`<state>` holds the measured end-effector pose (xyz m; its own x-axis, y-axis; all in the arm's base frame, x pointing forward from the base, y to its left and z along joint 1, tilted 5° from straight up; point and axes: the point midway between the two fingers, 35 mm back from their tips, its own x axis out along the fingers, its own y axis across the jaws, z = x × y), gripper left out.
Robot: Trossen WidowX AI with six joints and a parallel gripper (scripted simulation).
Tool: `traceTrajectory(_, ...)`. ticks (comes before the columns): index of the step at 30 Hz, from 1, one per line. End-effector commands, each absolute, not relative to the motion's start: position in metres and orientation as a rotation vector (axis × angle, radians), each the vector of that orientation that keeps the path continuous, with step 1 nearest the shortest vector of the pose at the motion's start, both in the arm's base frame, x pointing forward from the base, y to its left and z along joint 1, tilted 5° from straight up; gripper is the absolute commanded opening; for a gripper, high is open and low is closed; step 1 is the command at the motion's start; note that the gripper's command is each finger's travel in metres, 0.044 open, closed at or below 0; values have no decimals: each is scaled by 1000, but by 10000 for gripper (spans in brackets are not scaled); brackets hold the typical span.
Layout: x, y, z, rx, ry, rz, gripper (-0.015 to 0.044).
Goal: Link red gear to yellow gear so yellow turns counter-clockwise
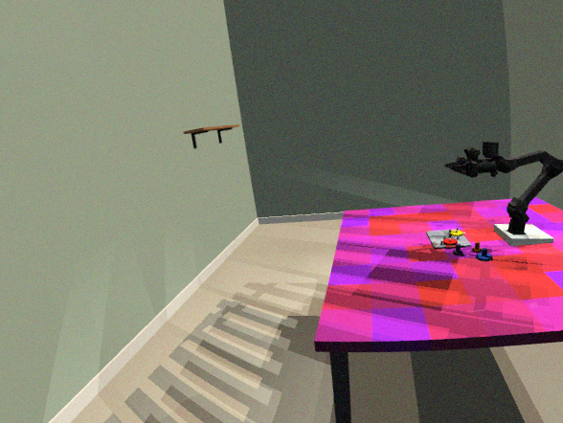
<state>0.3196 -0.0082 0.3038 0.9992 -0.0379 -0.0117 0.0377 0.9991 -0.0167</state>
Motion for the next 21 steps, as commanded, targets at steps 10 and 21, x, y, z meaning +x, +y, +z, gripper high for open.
traceTrajectory(10, 337, 41, 175, -204, 662, 169, 440)
traceTrajectory(21, 249, 84, 62, -525, 1509, 545, 440)
